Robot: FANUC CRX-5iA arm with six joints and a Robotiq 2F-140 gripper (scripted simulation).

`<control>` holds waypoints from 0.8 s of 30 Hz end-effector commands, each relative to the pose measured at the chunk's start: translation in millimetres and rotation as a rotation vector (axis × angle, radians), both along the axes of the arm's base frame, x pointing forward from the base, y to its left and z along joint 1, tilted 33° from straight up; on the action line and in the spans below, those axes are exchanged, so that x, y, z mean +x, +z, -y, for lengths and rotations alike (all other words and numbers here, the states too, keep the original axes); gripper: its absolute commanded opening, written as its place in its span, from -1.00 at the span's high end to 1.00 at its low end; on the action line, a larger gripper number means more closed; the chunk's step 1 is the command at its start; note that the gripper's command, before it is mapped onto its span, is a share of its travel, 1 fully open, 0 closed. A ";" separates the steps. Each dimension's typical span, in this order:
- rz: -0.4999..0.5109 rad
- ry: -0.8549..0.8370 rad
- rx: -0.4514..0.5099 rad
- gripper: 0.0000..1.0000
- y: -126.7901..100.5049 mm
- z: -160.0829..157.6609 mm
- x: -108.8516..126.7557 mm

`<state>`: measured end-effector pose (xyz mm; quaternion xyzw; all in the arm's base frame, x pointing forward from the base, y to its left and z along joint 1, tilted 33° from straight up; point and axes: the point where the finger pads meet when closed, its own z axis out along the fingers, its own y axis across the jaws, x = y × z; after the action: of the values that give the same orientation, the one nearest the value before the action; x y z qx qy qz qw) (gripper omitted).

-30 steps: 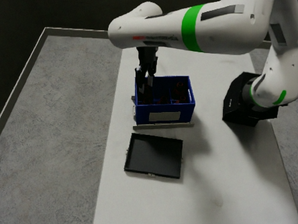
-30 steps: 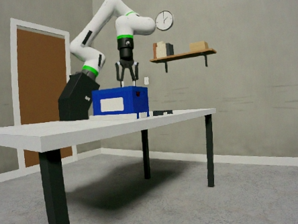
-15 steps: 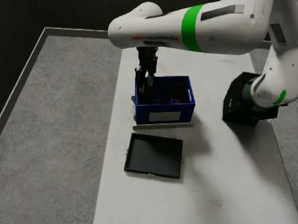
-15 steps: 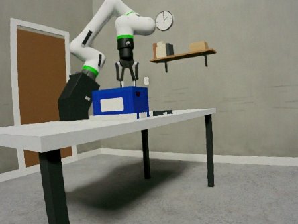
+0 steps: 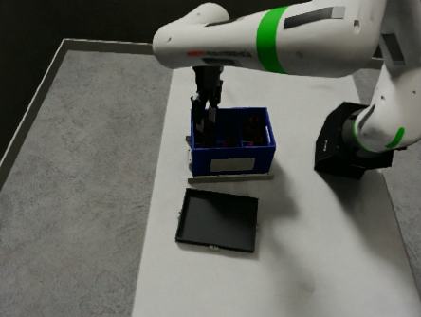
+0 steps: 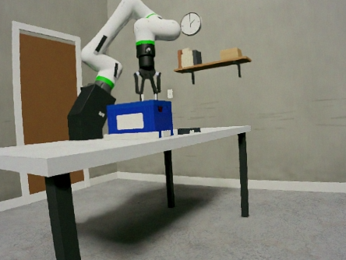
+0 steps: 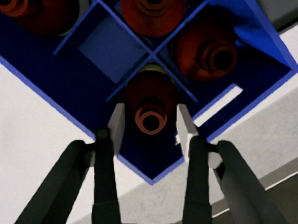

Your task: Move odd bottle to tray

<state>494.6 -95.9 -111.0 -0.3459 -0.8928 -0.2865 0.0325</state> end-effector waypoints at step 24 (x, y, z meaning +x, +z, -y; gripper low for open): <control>0.001 0.000 -0.001 0.80 0.6 0.8 0.4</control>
<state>494.7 -96.0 -110.9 -0.3459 -0.8929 -0.2865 0.0324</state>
